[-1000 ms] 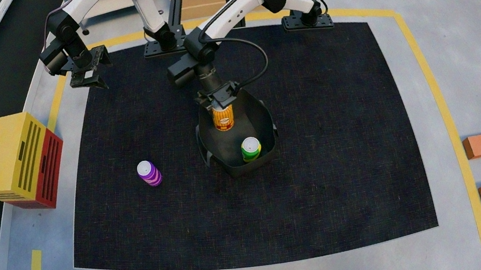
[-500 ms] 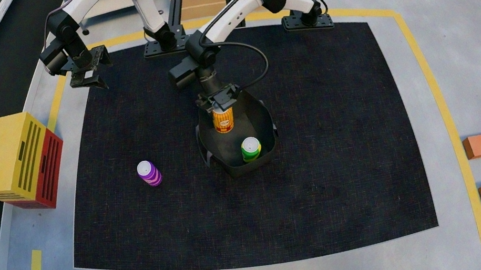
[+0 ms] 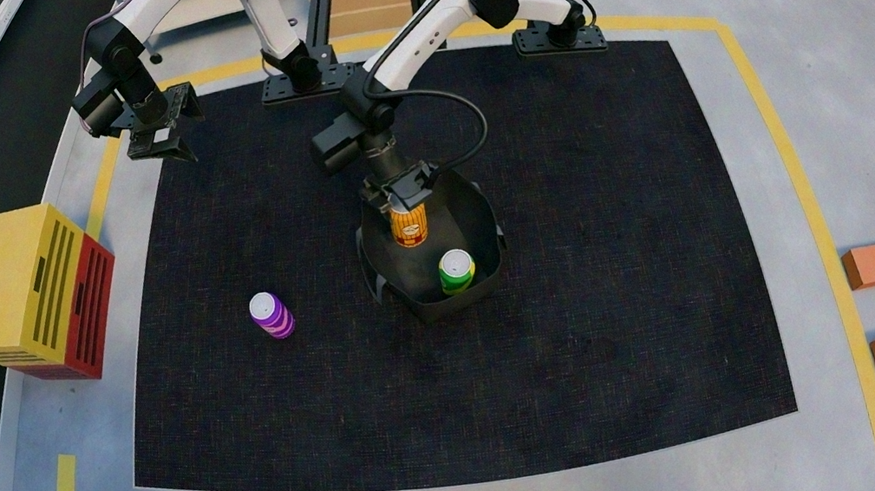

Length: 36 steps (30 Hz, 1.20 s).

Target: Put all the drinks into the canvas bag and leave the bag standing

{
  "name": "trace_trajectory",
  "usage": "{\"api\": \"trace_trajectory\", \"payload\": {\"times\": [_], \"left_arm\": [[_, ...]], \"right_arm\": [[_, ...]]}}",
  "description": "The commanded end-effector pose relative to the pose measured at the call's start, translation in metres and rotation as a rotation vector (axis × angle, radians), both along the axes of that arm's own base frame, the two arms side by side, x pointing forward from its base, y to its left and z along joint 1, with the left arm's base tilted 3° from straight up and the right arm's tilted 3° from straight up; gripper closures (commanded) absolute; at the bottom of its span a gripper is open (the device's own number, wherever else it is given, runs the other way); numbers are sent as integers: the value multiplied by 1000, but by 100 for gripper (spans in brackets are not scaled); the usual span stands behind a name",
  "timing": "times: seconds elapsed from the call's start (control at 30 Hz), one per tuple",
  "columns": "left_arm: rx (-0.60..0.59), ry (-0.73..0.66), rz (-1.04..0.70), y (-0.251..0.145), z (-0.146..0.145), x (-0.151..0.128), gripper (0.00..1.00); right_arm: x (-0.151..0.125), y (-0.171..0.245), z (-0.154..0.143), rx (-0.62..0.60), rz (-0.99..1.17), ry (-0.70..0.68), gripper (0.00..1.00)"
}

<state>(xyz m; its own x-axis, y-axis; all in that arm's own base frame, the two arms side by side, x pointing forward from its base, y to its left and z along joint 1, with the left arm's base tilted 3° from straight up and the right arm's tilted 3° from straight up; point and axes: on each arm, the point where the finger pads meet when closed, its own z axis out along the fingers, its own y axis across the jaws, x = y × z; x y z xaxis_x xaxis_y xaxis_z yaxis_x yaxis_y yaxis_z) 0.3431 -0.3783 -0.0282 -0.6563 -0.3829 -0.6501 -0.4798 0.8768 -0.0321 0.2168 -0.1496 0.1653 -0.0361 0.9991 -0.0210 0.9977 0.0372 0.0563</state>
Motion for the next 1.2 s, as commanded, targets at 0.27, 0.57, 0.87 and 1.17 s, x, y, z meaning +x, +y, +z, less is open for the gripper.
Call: {"api": "trace_trajectory", "payload": {"times": [0.27, 0.57, 0.87, 1.17], "left_arm": [[-38, -62, 6, -7, 6, 14, 26], [-28, -55, -1, -9, -11, 12, 26], [39, -13, -9, 5, -52, 3, 26], [51, -6, 5, 14, -66, 7, 26]], "right_arm": [[6, -7, 13, -55, -9, -48, 0], [6, -7, 13, -55, -9, -48, 0], [6, -7, 13, -55, -9, -48, 0], [6, -7, 13, -55, -9, -48, 0]]}}
